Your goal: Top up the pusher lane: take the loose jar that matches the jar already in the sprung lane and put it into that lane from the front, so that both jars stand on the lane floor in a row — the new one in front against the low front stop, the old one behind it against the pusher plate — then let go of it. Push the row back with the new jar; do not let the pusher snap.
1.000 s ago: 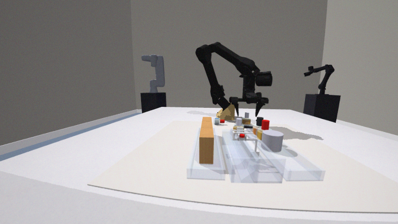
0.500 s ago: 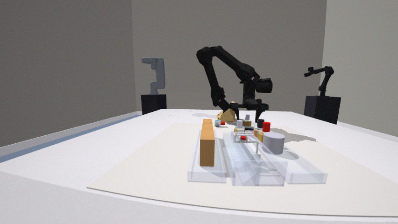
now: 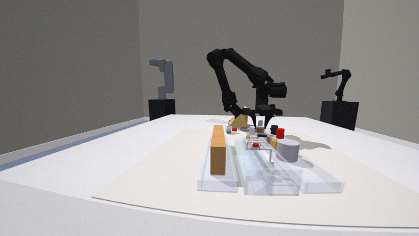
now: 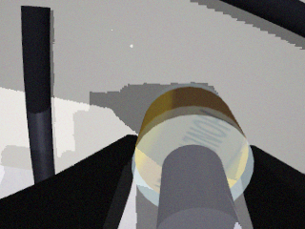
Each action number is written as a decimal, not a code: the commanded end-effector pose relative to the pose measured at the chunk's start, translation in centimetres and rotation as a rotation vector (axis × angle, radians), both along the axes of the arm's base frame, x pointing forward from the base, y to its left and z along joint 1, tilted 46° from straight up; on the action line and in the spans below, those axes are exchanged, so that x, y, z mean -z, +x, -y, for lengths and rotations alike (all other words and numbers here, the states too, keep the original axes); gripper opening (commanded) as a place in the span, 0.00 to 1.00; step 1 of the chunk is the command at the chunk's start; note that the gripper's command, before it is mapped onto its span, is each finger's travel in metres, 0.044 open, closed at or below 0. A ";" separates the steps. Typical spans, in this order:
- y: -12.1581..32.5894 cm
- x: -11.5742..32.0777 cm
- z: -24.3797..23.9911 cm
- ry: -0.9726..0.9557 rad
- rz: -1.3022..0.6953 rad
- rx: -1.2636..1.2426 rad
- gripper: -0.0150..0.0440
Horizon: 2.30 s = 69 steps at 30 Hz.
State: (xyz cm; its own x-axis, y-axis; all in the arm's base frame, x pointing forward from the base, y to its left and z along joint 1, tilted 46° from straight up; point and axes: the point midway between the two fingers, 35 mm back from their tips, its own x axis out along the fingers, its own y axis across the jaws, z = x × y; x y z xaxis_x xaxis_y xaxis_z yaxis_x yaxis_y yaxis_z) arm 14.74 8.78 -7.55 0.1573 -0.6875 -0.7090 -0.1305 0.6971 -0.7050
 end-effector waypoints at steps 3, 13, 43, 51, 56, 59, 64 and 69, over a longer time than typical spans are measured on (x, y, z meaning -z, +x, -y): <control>-0.1 -0.9 -1.2 0.002 0.000 -0.007 0.28; -1.6 -5.6 -5.7 0.003 -0.004 -0.014 0.25; 7.5 -8.2 -4.3 0.029 -0.025 -0.018 0.25; 11.3 -8.9 -1.9 -0.002 -0.038 -0.048 0.25; 12.4 -9.2 -1.0 -0.014 -0.042 -0.056 0.25; 12.5 -8.9 -0.8 -0.014 -0.042 -0.056 0.25; 12.7 -7.8 0.3 -0.015 -0.042 -0.056 0.25; 12.7 -7.4 0.7 -0.015 -0.042 -0.056 0.25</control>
State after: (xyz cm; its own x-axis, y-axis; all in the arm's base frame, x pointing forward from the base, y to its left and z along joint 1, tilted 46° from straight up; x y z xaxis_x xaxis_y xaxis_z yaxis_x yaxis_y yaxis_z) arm 27.33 8.11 -0.03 0.1568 -0.6899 -0.7068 -0.1949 0.6799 -0.7069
